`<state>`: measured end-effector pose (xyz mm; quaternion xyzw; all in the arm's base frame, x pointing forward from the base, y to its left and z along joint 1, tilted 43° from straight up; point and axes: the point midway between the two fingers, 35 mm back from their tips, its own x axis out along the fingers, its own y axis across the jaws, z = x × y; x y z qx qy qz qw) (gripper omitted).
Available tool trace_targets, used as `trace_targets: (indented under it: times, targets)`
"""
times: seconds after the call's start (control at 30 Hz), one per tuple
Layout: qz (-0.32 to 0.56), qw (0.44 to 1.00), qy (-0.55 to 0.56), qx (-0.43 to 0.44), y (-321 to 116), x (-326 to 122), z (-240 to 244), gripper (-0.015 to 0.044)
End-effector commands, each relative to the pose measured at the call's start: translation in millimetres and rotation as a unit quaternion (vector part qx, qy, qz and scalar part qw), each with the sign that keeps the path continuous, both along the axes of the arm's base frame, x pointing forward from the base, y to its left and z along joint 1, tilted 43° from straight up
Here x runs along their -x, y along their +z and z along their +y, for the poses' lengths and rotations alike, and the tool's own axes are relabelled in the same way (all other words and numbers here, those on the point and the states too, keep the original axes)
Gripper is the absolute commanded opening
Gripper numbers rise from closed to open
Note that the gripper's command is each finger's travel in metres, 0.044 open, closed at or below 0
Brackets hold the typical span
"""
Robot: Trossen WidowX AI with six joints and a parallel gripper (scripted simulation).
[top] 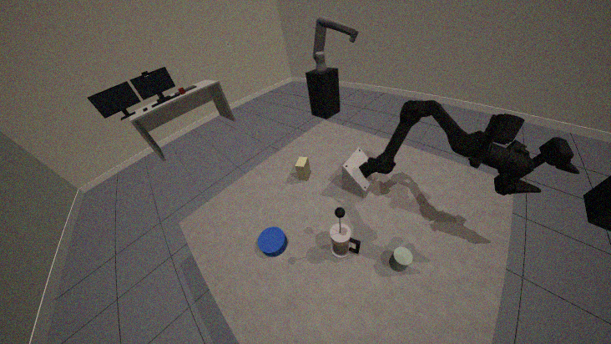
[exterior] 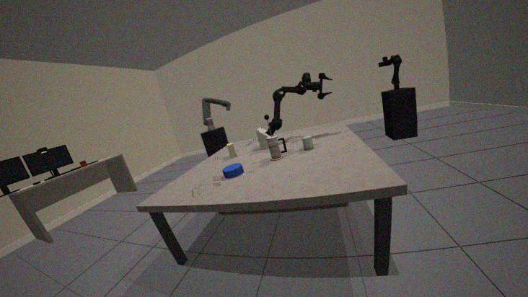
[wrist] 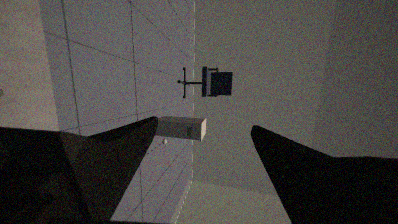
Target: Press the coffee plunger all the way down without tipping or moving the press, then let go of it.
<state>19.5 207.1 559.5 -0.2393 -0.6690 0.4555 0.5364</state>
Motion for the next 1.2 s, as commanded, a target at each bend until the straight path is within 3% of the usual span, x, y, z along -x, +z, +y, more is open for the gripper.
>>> trace_targets:
  times: [0.0, 0.3, 0.63, 0.83, 1.03, 1.17]
  targets:
    - [0.083, 0.992, -0.046, 0.077, -28.5, -54.6, 20.5, 0.044]
    - [0.309, 0.921, -0.152, 0.182, -100.7, -185.5, 10.4, 0.044]
    - [0.627, 0.731, -0.202, 0.176, -198.6, -297.2, -87.4, 0.044]
    - [0.79, 0.577, -0.189, 0.087, -256.3, -324.8, -176.1, 0.044]
    - [0.901, 0.411, -0.128, -0.051, -303.8, -319.6, -262.8, 0.044]
    - [0.917, 0.374, -0.112, -0.087, -311.9, -313.9, -280.3, 0.044]
